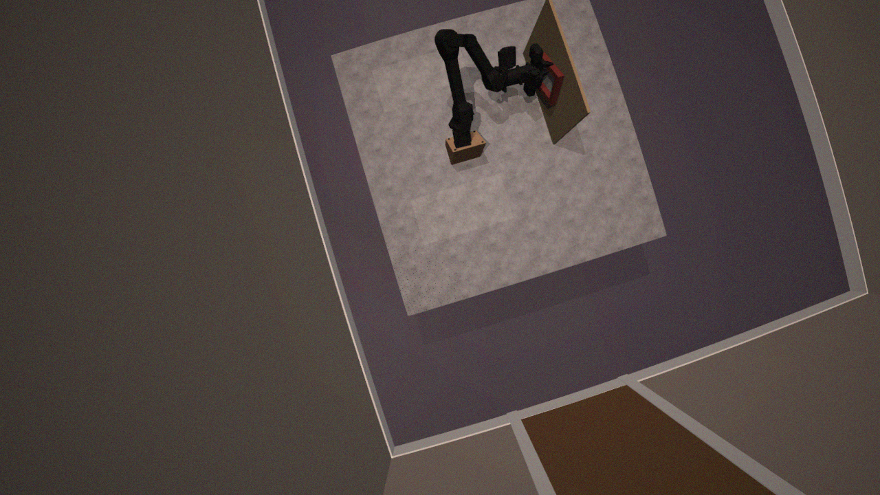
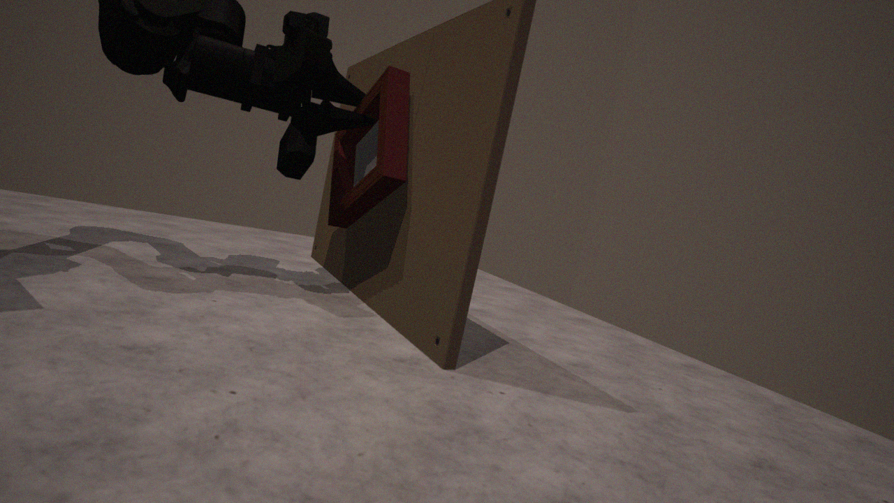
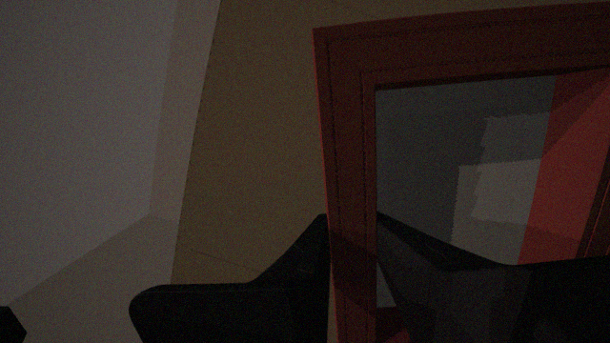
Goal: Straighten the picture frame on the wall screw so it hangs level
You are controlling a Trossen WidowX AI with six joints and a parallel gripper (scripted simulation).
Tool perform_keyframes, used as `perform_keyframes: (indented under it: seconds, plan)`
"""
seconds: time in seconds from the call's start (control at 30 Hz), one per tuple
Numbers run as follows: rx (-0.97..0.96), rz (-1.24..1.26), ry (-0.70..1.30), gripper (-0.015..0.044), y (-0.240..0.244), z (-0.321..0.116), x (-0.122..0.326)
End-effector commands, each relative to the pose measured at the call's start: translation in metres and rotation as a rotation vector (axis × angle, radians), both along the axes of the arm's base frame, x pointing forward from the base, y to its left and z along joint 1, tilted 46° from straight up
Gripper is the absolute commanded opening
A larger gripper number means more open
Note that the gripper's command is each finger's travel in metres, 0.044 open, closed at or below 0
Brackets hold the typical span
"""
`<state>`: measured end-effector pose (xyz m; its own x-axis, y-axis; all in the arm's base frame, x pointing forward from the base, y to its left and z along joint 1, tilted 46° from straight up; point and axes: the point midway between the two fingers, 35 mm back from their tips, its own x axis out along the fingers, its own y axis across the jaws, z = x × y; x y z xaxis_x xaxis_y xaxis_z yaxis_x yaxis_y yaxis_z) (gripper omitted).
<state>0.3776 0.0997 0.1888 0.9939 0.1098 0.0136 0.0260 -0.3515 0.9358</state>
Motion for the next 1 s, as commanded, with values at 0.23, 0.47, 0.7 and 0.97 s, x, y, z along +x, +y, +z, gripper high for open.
perform_keyframes:
  seconds: [0.23, 0.47, 0.7, 0.97]
  plan:
    - [0.004, -0.007, -0.007, 0.0000, -0.0011, -0.0011, 0.0003]
    - [0.004, -0.007, -0.007, 0.0000, -0.0001, -0.0032, 0.0002]
    - [0.004, -0.007, -0.007, 0.0000, 0.0008, -0.0053, 0.0002]
    - [0.002, -0.002, -0.005, 0.0000, 0.0012, -0.0044, 0.0002]
